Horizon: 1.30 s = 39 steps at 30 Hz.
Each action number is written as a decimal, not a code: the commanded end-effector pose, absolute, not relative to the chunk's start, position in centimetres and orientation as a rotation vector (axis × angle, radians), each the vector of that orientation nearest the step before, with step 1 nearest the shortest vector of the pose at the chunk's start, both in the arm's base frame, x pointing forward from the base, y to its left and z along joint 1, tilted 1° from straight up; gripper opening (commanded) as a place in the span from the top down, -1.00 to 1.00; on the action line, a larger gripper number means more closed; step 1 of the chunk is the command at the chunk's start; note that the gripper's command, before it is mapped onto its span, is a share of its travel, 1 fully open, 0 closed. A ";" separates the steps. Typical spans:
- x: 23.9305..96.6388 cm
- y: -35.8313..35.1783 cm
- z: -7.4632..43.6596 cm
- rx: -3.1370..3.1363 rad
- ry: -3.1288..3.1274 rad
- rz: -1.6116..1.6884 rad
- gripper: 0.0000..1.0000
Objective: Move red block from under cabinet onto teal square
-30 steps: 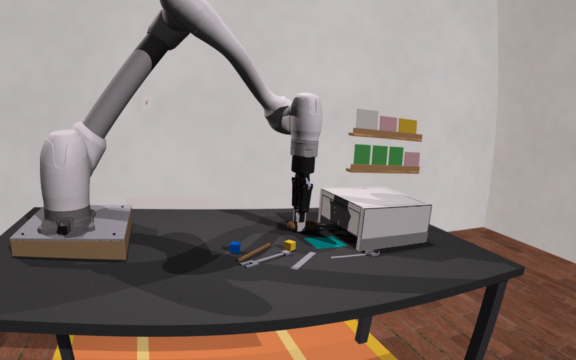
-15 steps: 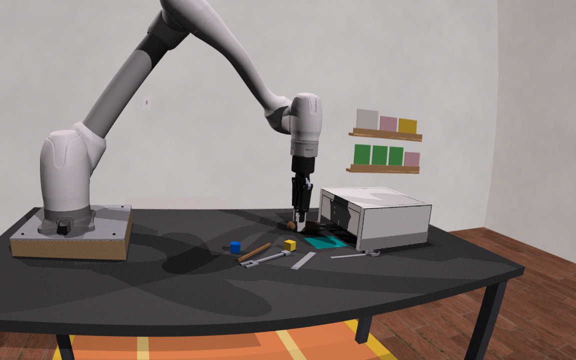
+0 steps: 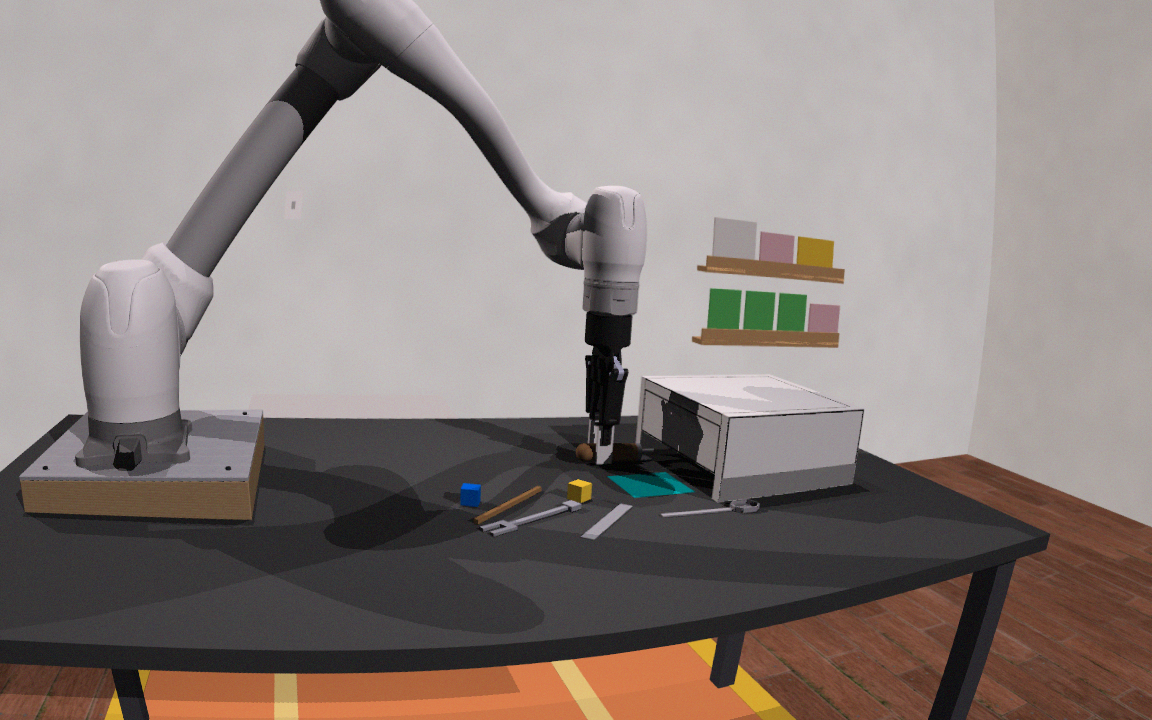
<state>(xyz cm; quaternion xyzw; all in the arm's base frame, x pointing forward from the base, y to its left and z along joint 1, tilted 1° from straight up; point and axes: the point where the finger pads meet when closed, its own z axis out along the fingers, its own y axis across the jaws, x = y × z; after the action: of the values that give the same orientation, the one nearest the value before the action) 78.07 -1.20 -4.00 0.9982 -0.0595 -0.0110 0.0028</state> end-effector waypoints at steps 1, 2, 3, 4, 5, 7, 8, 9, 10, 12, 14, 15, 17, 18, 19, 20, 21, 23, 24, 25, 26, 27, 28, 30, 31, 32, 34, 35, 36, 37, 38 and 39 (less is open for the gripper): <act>78.1 -2.4 -4.0 3.127 -0.175 -0.038 1.00; 78.1 -2.7 -4.0 3.127 -0.174 -0.038 1.00; 78.0 -2.9 -4.0 3.127 -0.173 -0.038 1.00; 78.0 -3.2 -4.0 3.127 -0.173 -0.038 1.00; 78.0 -3.5 -4.0 3.127 -0.172 -0.038 1.00; 78.0 -3.5 -4.0 3.127 -0.172 -0.038 1.00; 77.9 -3.8 -4.0 3.127 -0.171 -0.038 1.00; 77.9 -4.1 -3.9 3.127 -0.170 -0.038 1.00; 77.9 -4.4 -3.9 3.127 -0.170 -0.038 1.00; 77.8 -5.0 -3.9 3.127 -0.168 -0.038 1.00; 77.8 -5.6 -3.9 3.128 -0.166 -0.038 1.00; 77.7 -5.9 -3.9 3.128 -0.166 -0.038 1.00; 77.7 -6.4 -3.9 3.128 -0.164 -0.038 1.00; 77.6 -6.7 -3.9 3.128 -0.163 -0.038 1.00; 77.6 -6.9 -3.9 3.128 -0.163 -0.038 1.00; 77.6 -7.1 -3.9 3.128 -0.162 -0.038 1.00; 77.6 -7.3 -3.9 3.128 -0.162 -0.038 1.00; 77.5 -7.5 -3.9 3.128 -0.161 -0.038 1.00; 77.5 -7.5 -3.9 3.128 -0.161 -0.038 1.00; 77.5 -7.6 -3.9 3.128 -0.161 -0.038 1.00; 77.5 -7.8 -3.9 3.128 -0.160 -0.038 1.00; 77.5 -7.9 -3.9 3.128 -0.160 -0.038 1.00; 77.5 -8.0 -3.9 3.128 -0.160 -0.038 1.00; 77.5 -8.1 -3.9 3.128 -0.160 -0.038 1.00; 77.5 -8.1 -3.9 3.128 -0.159 -0.038 1.00; 77.5 -8.2 -3.9 3.128 -0.159 -0.038 1.00; 77.5 -8.2 -3.9 3.128 -0.159 -0.038 1.00; 77.5 -8.2 -3.9 3.128 -0.159 -0.038 1.00; 77.5 -8.2 -3.9 3.128 -0.159 -0.038 1.00; 77.5 -8.2 -3.9 3.128 -0.159 -0.038 1.00; 77.5 -8.2 -3.9 3.128 -0.159 -0.038 1.00; 77.5 -8.2 -3.9 3.128 -0.159 -0.038 1.00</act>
<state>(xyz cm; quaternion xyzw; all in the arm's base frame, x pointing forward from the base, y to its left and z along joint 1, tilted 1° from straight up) 77.71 -7.76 -3.95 0.9984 -0.0548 -0.0108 0.0019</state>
